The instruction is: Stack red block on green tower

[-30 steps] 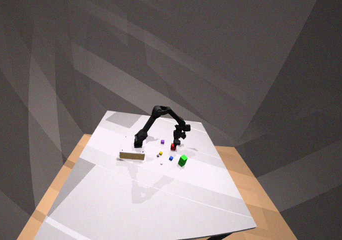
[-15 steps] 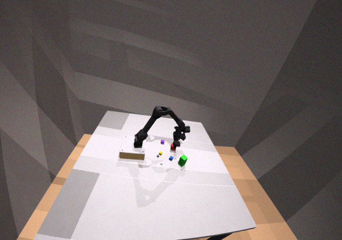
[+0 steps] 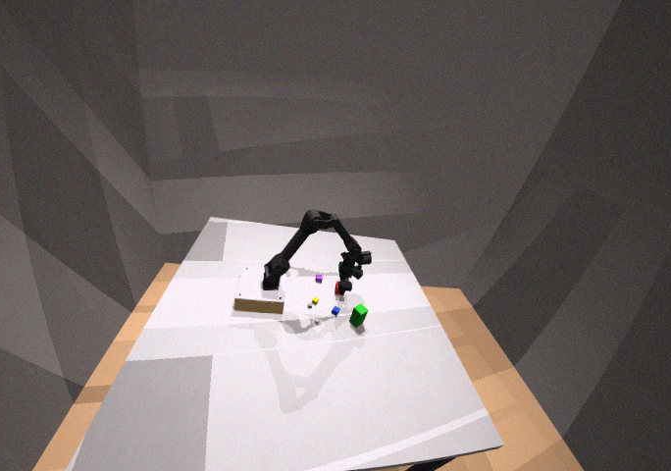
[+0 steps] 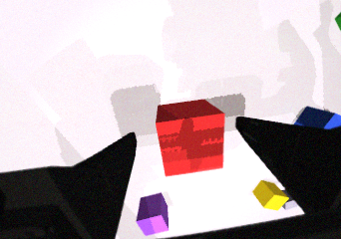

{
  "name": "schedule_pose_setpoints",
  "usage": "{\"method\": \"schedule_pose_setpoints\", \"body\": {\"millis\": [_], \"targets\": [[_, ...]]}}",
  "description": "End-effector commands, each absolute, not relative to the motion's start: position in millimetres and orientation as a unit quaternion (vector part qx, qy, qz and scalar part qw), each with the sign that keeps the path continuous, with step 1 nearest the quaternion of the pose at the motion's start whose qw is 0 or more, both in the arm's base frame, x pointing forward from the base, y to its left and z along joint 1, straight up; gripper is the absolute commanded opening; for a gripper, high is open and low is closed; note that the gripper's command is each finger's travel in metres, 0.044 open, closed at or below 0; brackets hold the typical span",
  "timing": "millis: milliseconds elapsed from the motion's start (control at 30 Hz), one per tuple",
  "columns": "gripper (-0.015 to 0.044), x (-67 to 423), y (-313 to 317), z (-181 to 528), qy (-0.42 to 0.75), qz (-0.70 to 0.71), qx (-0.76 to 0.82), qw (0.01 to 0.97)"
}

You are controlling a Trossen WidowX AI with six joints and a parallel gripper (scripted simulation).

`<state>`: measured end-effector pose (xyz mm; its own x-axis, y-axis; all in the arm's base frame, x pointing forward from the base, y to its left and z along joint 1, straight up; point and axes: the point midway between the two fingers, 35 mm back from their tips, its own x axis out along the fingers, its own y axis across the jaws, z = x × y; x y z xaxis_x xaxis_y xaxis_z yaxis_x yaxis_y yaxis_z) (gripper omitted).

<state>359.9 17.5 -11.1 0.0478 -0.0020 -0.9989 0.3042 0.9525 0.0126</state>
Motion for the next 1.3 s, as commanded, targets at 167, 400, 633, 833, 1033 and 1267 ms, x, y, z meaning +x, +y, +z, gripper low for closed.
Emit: {"method": "schedule_pose_setpoints", "body": {"millis": [167,400,633,833,1033,1267], "targets": [[0.0440,356.0,18.2,-30.0,0.688,-0.109,0.113,0.708],[0.0440,356.0,18.2,-30.0,0.688,-0.109,0.113,0.708],[0.0440,356.0,18.2,-30.0,0.688,-0.109,0.113,0.708],[0.0414,355.9,18.2,-26.9,0.688,-0.109,0.113,0.708],[0.0256,355.9,18.2,-26.9,0.688,-0.109,0.113,0.708],[0.0170,355.9,18.2,-26.9,0.688,-0.109,0.113,0.708]]}}
